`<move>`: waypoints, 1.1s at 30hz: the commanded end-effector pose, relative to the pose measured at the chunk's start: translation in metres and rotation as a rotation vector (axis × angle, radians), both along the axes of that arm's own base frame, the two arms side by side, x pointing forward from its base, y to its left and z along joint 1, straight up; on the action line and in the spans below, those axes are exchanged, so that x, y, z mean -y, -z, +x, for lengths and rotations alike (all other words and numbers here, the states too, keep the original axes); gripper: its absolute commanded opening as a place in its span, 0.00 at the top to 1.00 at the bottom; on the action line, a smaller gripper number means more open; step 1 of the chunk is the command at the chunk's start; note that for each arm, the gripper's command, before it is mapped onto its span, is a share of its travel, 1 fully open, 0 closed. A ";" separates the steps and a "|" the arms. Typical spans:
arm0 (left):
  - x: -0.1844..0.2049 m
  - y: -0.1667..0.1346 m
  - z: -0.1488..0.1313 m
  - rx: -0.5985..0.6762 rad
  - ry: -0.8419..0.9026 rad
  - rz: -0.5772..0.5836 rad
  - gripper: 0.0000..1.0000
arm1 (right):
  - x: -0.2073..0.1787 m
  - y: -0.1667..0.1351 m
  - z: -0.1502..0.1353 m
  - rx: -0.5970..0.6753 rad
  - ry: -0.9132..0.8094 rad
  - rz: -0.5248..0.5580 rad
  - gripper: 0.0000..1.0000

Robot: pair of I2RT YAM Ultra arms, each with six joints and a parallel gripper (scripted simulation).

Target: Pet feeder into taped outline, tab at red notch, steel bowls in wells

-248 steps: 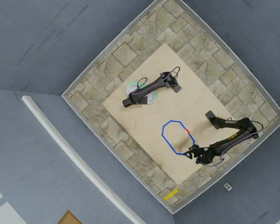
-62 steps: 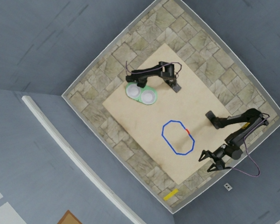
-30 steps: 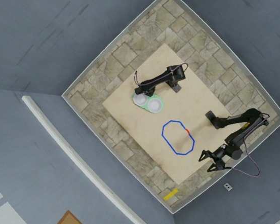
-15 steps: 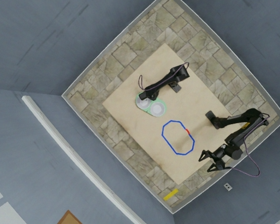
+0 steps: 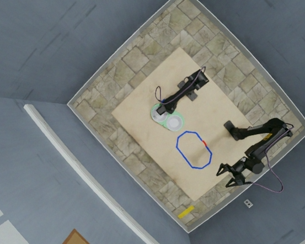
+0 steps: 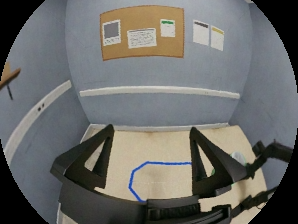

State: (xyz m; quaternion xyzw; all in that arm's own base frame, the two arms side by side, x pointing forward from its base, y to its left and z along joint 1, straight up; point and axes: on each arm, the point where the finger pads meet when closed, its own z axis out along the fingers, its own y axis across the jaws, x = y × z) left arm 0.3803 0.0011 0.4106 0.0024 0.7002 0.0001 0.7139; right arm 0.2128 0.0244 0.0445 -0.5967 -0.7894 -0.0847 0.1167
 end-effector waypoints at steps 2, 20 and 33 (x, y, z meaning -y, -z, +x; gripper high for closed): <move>0.003 -0.029 -0.004 0.071 0.012 0.002 0.00 | -0.020 -0.001 0.002 0.014 0.052 0.007 0.84; 0.003 -0.029 -0.004 0.071 0.012 0.002 0.00 | -0.079 -0.009 0.021 0.046 0.102 0.013 0.84; 0.003 -0.029 -0.004 0.071 0.012 0.002 0.00 | -0.119 -0.004 0.020 0.032 0.131 0.005 0.84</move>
